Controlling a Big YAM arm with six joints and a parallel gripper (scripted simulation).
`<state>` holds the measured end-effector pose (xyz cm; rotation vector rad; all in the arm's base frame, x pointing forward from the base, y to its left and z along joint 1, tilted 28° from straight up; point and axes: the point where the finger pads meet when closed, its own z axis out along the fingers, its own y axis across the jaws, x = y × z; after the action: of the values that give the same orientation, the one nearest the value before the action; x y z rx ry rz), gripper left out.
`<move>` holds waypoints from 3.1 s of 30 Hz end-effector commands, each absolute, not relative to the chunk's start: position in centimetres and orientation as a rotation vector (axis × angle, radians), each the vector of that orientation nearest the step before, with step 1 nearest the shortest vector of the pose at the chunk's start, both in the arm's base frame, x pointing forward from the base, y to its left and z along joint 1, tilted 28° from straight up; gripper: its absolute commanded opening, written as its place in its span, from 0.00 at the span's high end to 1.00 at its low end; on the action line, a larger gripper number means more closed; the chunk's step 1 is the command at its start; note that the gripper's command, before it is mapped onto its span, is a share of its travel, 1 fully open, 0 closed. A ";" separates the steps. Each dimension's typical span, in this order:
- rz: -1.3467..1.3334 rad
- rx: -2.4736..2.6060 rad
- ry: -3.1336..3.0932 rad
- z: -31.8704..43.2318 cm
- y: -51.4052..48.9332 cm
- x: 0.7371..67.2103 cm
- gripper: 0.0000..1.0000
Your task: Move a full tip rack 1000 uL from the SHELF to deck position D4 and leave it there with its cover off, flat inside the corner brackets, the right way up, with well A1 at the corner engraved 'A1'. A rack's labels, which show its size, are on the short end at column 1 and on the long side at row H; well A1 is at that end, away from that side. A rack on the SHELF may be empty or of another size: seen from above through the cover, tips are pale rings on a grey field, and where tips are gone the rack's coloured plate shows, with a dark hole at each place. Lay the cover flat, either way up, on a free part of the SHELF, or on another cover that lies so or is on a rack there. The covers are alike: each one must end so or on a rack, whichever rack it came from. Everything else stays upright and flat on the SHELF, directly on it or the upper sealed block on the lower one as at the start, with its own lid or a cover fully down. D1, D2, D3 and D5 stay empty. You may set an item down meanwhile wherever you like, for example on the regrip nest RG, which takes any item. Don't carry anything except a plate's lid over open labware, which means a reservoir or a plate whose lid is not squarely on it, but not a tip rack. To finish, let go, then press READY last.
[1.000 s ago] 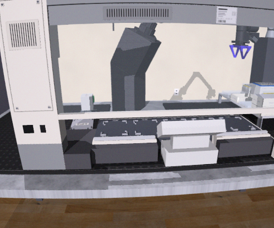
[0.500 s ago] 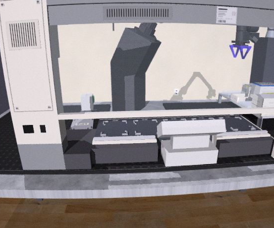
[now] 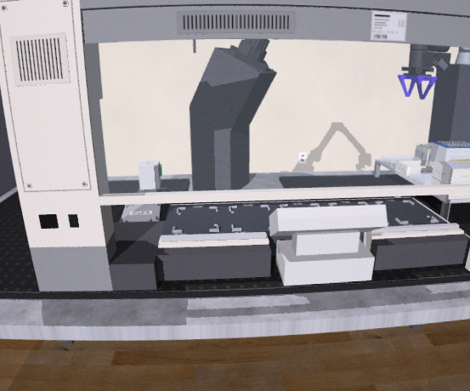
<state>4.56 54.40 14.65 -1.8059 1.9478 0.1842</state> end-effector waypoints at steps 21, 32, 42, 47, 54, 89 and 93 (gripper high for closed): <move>0.223 -1.764 1.896 22.8 53.1 14.8 0.00; 0.186 -1.798 1.923 22.0 50.9 18.5 0.00; 0.191 -1.786 1.910 24.7 51.2 23.6 0.00; 0.192 -1.783 1.906 25.8 50.6 25.4 0.00; 0.197 -1.768 1.890 27.9 49.8 27.4 0.00; 0.179 -1.784 1.904 19.3 36.1 26.6 0.00; 0.182 -1.761 1.878 21.0 37.1 27.5 0.00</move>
<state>25.92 35.68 17.28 -1.8153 1.9592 0.1700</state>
